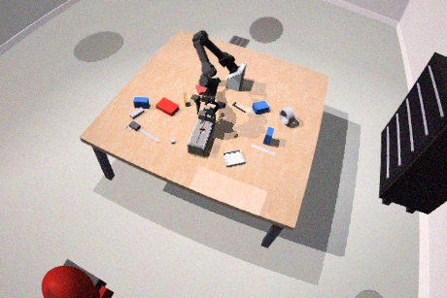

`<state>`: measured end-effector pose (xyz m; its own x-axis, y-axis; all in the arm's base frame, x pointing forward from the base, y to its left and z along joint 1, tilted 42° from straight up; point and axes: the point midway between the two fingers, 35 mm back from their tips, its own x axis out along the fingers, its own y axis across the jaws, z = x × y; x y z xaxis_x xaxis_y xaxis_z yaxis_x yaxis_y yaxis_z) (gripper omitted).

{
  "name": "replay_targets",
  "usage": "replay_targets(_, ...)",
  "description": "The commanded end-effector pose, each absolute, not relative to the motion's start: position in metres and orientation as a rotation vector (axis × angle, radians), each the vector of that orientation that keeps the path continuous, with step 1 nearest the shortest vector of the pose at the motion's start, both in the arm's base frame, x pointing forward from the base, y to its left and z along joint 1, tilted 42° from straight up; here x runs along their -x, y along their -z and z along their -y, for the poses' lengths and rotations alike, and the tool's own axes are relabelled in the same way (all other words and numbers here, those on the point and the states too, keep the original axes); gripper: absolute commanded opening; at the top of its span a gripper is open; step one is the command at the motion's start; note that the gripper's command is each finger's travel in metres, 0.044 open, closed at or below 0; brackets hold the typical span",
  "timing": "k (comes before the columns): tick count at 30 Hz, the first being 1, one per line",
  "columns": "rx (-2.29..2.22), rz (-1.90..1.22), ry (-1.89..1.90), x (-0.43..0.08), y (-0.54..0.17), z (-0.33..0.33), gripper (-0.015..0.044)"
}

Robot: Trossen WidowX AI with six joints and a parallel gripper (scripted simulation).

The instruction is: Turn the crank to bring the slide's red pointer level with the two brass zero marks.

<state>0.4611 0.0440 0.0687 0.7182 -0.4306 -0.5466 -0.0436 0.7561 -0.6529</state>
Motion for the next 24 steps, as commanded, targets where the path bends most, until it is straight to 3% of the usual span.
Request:
replay_targets(1,0.693,-0.750,0.235,-0.4611,-0.0688,-0.0440,0.0440)
replay_targets(18,0.693,-0.750,0.235,-0.4611,-0.0688,-0.0440,0.0000)
replay_targets(24,0.693,-0.750,0.235,-0.4611,-0.0688,-0.0440,0.0000)
